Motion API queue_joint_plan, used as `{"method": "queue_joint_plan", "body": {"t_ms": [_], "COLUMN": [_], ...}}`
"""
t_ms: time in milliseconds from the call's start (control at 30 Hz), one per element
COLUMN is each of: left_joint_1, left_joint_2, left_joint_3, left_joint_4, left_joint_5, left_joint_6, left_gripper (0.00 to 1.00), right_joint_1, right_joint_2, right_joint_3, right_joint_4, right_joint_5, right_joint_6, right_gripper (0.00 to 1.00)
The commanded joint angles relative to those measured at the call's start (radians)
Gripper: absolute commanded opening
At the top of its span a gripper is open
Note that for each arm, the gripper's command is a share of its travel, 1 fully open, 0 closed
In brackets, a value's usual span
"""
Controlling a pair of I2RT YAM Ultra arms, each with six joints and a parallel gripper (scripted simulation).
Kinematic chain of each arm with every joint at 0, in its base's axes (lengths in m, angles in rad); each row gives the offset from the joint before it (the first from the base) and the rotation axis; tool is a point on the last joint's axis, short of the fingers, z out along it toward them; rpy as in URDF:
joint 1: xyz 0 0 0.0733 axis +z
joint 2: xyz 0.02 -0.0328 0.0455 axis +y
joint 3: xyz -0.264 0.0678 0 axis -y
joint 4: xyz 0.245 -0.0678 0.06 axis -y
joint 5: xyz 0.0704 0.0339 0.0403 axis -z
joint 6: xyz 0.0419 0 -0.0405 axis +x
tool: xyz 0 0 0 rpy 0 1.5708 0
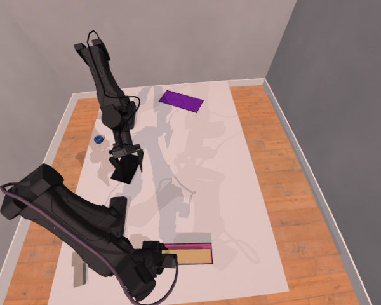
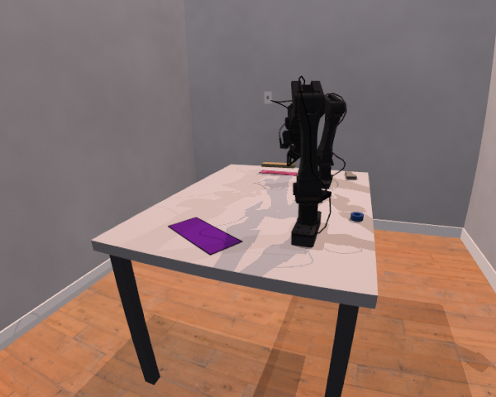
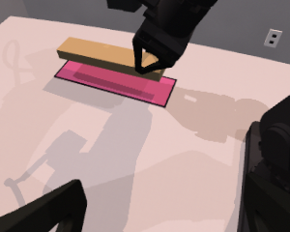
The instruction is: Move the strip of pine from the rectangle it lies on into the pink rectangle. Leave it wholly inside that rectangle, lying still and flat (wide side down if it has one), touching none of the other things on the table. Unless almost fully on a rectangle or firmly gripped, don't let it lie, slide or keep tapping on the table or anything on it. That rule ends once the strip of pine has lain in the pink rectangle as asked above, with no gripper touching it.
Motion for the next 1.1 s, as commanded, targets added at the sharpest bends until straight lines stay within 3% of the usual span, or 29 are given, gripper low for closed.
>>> {"method": "queue_joint_plan", "body": {"t_ms": [0, 1067], "left_joint_1": [-0.006, -0.006], "left_joint_2": [0.009, 0.009], "left_joint_3": [0.028, 0.028], "left_joint_4": [0.013, 0.013], "left_joint_5": [-0.007, -0.007], "left_joint_6": [-0.004, -0.004], "left_gripper": [0.72, 0.72], "right_joint_1": [0.003, -0.018], "right_joint_2": [0.012, 0.035], "right_joint_3": [-0.028, -0.116], "right_joint_4": [0.057, 0.164], "right_joint_5": [-0.026, -0.031], "right_joint_6": [0.0, -0.018], "right_gripper": [0.39, 0.39]}}
